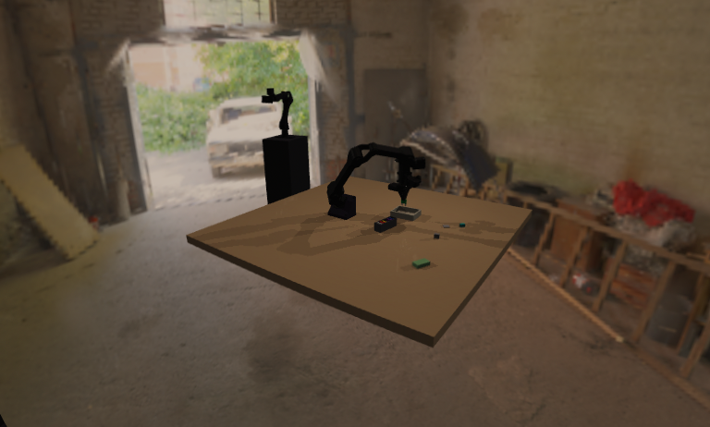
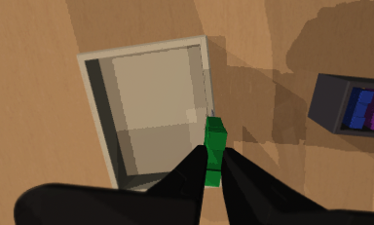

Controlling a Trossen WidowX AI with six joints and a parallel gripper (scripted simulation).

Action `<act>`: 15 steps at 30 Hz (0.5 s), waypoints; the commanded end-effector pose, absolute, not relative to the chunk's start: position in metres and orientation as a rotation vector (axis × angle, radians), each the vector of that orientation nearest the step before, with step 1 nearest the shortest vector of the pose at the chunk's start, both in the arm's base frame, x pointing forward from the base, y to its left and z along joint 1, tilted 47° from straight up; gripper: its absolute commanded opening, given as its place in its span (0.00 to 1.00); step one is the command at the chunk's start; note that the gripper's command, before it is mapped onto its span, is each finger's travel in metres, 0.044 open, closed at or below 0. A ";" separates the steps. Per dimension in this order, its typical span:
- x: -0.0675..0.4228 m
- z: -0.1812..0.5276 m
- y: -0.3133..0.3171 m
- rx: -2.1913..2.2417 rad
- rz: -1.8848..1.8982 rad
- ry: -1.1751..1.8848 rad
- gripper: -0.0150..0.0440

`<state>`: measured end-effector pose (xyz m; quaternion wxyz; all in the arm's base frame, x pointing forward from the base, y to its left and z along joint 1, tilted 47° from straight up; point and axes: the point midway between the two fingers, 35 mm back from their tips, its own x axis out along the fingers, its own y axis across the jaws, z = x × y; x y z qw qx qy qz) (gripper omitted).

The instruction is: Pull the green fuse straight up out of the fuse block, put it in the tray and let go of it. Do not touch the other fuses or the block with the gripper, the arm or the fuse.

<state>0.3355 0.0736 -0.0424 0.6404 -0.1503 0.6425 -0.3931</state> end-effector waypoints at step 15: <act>0.331 -0.084 0.096 -0.342 -0.903 1.466 0.25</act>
